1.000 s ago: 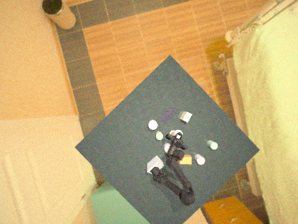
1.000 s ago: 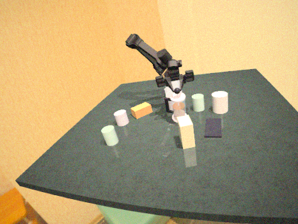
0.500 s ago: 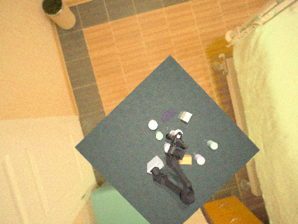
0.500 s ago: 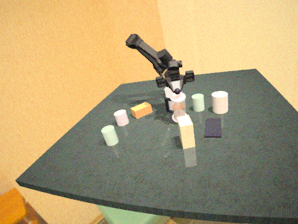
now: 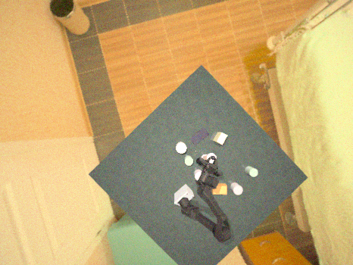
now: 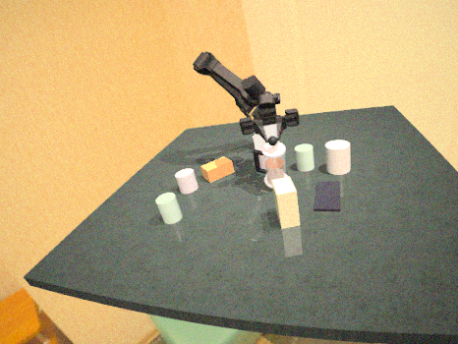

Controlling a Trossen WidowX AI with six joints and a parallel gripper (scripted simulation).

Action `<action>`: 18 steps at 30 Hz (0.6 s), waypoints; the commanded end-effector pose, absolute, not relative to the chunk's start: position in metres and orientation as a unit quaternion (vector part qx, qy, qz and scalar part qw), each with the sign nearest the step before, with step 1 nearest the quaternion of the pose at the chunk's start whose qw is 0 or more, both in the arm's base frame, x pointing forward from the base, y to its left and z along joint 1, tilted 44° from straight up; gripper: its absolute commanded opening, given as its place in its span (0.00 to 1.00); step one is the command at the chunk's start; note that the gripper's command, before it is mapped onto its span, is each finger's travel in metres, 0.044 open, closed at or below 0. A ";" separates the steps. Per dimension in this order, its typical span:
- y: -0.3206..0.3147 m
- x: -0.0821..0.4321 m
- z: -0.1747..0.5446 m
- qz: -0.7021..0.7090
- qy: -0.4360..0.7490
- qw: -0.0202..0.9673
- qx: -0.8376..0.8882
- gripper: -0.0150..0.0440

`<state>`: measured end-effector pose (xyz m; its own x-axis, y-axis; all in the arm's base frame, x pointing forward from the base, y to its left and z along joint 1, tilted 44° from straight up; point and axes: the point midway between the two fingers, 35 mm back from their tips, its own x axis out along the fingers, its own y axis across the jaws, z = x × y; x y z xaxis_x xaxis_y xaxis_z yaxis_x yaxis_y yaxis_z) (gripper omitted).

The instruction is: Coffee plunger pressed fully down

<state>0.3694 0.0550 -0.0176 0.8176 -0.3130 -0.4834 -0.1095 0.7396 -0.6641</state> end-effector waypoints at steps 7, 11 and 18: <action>0.051 0.369 -0.022 -0.059 0.305 0.880 -0.361 0.46; 0.055 0.370 -0.018 -0.058 0.297 0.884 -0.357 0.46; 0.055 0.370 -0.018 -0.058 0.297 0.884 -0.357 0.50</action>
